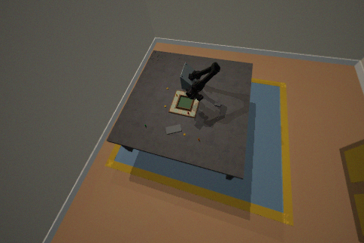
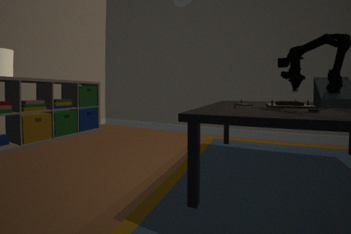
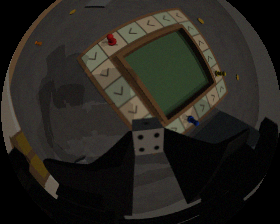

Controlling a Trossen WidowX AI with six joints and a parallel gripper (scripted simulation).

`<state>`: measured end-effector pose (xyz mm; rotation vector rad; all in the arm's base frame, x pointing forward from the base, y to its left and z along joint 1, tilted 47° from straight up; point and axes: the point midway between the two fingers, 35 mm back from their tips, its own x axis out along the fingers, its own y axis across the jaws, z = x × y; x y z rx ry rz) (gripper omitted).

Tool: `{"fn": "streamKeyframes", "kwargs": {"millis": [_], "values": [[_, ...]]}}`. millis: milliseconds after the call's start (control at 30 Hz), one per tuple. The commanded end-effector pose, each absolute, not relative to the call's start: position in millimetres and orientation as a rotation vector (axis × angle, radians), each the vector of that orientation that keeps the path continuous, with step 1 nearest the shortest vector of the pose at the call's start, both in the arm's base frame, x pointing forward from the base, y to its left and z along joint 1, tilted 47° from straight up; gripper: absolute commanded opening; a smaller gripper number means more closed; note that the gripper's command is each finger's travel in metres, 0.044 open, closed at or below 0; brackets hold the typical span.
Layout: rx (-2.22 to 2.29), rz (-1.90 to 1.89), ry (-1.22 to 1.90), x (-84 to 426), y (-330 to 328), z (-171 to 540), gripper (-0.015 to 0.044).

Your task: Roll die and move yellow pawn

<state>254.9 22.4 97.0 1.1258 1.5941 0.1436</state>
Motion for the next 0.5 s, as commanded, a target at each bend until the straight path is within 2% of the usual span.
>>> {"fn": "streamKeyframes", "kwargs": {"millis": [0, 467], "values": [[1.229, 0.031, 1.621, 260.1, 14.0, 85.4, 0.0], [1.591, -0.379, 1.683, 269.8, -12.4, 42.8, 0.0]]}}
